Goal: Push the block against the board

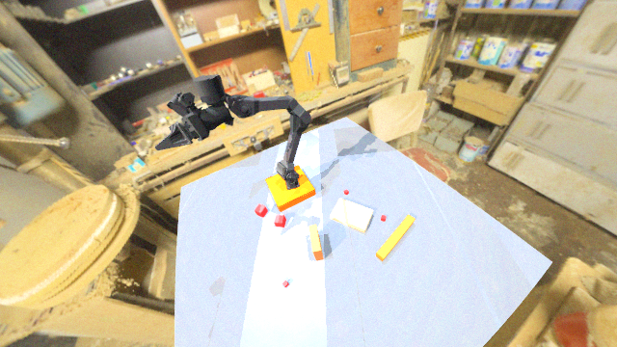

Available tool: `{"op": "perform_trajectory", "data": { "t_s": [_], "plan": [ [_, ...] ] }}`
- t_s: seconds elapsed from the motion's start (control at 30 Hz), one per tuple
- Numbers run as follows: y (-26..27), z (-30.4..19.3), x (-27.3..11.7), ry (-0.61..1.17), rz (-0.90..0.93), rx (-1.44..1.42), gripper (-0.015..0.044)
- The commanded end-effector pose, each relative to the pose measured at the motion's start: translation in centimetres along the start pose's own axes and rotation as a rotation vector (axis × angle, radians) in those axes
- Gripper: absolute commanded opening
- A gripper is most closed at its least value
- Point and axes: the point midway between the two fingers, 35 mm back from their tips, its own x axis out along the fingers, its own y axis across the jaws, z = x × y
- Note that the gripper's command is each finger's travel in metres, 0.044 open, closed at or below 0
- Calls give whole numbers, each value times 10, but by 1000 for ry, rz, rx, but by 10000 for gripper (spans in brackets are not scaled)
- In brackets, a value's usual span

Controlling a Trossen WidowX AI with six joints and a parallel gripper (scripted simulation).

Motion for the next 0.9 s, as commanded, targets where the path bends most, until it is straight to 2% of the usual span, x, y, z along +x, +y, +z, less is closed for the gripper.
{"op": "perform_trajectory", "data": {
  "t_s": [0.0, 0.87],
  "plan": [
    [1, -15, 8, 54, 4, -41, 0],
    [38, -134, 44, 441, 179, -372, 0]
  ]
}}
